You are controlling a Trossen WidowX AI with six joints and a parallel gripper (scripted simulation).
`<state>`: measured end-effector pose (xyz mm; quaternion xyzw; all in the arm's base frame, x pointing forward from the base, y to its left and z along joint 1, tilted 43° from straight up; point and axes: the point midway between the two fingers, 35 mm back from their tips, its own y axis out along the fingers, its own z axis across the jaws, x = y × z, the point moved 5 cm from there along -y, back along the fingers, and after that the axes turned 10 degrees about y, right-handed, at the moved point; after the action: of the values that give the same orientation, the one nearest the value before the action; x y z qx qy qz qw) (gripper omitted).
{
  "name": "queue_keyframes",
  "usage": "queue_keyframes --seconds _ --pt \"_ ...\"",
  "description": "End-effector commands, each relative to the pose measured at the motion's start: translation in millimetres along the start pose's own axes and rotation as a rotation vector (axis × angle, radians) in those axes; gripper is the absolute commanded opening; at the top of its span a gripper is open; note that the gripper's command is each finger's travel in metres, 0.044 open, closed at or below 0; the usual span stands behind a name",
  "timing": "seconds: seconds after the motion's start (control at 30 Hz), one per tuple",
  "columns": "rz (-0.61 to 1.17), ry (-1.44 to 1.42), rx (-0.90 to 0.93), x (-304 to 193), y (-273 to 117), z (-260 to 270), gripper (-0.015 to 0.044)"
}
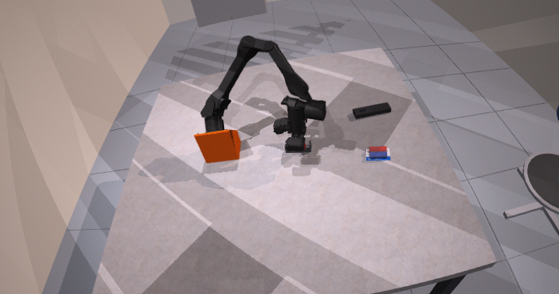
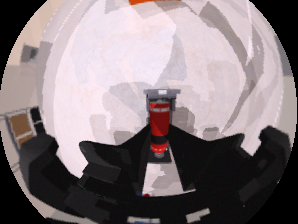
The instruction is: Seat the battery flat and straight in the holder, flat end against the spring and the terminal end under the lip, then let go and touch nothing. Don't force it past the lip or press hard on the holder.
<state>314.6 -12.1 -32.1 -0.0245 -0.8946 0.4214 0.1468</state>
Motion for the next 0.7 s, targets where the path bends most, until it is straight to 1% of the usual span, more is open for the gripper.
queue_keyframes --seconds 0.0,0.63,0.67 --pt "0.006 0.001 -0.006 2.4 0.2 -0.6 0.0074" --pt "0.016 0.001 -0.004 9.1 0.8 0.1 0.0074" --pt "0.016 0.001 -0.004 9.1 0.8 0.1 0.0100"
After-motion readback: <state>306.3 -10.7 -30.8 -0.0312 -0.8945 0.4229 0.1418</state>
